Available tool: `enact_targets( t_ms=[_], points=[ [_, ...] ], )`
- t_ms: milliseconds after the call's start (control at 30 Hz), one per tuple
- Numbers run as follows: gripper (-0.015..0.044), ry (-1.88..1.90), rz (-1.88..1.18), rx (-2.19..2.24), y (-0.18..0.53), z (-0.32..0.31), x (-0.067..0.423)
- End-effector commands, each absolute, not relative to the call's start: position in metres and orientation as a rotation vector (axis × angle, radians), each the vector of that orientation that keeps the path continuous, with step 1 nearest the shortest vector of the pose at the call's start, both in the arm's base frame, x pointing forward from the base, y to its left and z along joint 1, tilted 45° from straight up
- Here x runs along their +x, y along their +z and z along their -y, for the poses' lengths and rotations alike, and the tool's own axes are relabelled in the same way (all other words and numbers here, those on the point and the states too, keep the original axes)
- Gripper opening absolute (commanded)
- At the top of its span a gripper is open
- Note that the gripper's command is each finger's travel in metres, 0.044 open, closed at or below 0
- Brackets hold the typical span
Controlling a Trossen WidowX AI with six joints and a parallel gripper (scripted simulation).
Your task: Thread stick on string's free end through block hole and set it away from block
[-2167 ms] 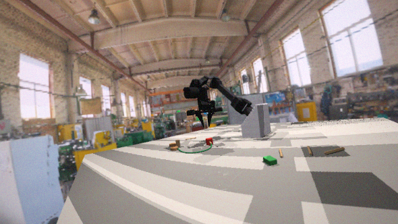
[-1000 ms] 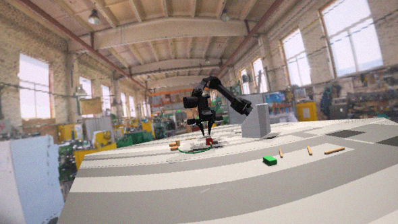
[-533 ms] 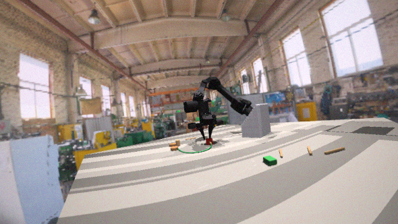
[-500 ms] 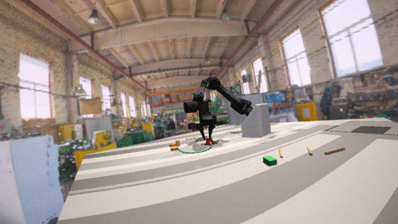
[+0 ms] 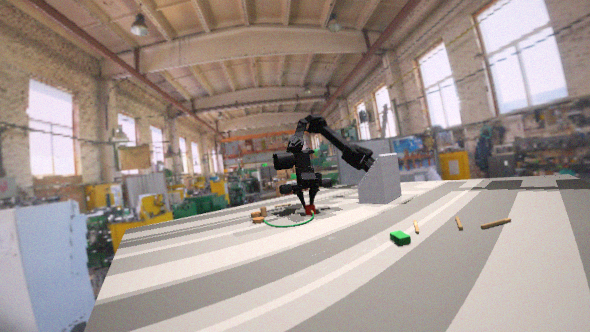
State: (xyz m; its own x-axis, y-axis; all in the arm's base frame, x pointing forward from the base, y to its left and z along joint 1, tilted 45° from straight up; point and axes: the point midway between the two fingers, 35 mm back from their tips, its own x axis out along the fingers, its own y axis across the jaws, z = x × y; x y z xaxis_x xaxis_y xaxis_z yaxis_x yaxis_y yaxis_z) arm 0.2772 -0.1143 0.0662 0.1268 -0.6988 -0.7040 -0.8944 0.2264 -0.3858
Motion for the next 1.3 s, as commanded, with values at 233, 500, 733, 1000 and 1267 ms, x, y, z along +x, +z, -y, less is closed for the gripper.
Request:
enact_targets(
  t_ms=[233, 500, 733, 1000, 1267],
  points=[
    [0.0000, 0.279, -1.620, -1.523, 0.0664, 0.1143, 0.2774],
    [0.0000, 0.333, -1.546, -1.466, 0.0649, 0.1176, 0.2763],
    [0.0000, 0.345, -1.539, -1.455, 0.0651, 0.1184, 0.2761],
    [0.0000, 0.348, -1.542, -1.451, 0.0652, 0.1183, 0.2764],
    [0.0000, 0.348, -1.543, -1.451, 0.0653, 0.1184, 0.2763]
  ],
)
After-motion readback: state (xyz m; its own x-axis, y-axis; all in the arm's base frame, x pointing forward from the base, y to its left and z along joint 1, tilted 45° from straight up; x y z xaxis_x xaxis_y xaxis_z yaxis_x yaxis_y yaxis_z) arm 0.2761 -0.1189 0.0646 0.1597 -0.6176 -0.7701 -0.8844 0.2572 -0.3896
